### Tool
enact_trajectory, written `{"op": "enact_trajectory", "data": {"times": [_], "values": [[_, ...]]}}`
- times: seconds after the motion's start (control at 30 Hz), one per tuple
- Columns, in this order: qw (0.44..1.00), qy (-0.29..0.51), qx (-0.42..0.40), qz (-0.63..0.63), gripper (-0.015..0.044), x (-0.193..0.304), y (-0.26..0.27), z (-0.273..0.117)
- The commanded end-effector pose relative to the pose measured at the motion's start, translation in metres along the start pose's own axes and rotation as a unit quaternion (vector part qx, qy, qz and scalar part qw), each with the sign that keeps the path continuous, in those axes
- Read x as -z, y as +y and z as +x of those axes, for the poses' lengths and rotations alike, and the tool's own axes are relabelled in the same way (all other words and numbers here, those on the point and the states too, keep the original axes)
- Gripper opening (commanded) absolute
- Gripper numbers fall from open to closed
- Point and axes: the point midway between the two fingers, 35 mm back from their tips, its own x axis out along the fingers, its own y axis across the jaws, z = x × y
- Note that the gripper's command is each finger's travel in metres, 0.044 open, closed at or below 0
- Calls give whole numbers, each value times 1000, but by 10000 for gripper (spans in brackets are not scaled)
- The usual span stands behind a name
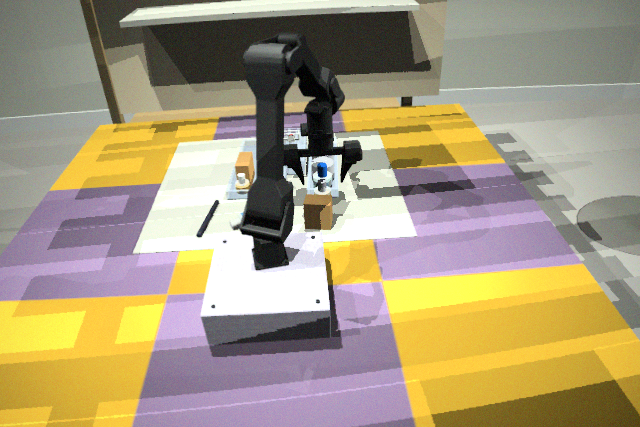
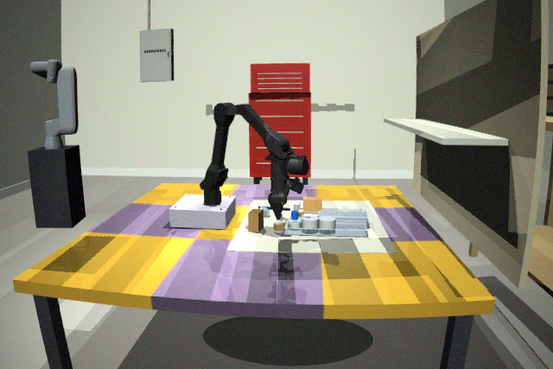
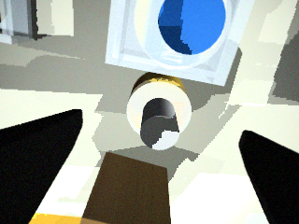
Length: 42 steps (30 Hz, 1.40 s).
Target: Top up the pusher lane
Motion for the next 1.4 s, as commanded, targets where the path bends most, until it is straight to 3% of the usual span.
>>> {"op": "enact_trajectory", "data": {"times": [0.0, 0.67, 0.97, 1.2, 1.37], "values": [[1000, 3, -4, -2, 440, 1, 1, 6], [1000, 3, -4, -2, 440, 1, 2, 35], [1000, 3, -4, -2, 204, 1, 2, 35], [1000, 3, -4, -2, 157, 1, 2, 35], [1000, 9, -1, -13, 26, 6, -2, 33]]}}
